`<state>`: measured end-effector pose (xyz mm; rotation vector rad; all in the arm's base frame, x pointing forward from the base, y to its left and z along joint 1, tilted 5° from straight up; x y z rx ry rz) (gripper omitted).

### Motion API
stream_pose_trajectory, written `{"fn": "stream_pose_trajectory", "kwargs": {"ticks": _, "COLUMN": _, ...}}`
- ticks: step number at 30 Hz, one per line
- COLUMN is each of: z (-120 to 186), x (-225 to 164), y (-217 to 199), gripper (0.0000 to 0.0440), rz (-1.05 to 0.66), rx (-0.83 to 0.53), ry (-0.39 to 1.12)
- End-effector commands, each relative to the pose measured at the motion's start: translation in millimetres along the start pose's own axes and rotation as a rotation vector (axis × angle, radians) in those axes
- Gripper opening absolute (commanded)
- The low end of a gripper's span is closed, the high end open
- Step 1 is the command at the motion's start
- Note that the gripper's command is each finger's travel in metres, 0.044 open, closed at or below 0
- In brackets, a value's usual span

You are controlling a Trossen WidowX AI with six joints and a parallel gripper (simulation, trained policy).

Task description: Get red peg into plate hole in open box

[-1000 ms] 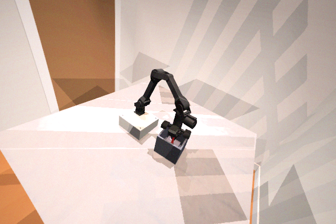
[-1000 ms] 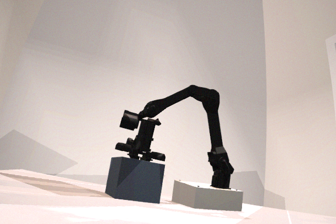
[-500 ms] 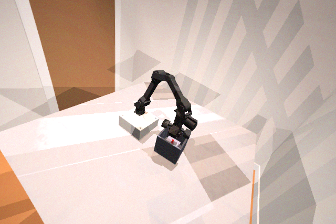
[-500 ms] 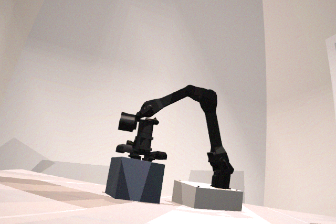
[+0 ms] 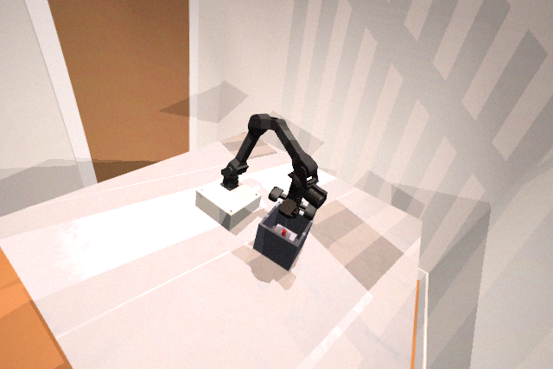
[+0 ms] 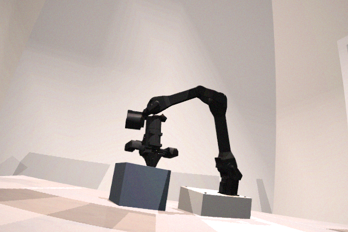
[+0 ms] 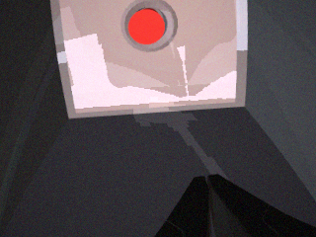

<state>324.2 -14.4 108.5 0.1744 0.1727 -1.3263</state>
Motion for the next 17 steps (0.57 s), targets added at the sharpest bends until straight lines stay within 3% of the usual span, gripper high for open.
{"fn": "stream_pose_trajectory", "kwargs": {"ticks": 1, "z": 8, "x": 3, "y": 4, "gripper": 0.0, "rz": -0.001, "rx": 0.026, "ry": 0.013}}
{"fn": "stream_pose_trajectory", "kwargs": {"ticks": 17, "z": 56, "x": 15, "y": 27, "gripper": 0.0027, "rz": 0.035, "rx": 0.186, "ry": 0.114}}
Point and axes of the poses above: the point midway between the two fingers, 35 mm back from their tips, its own z axis back along the fingers, its own y axis across the jaws, x = y × z, the point moved 3 cm from there along z, back along the fingers, and after that the axes turned 4 degrees about z, right-handed, at the moved point
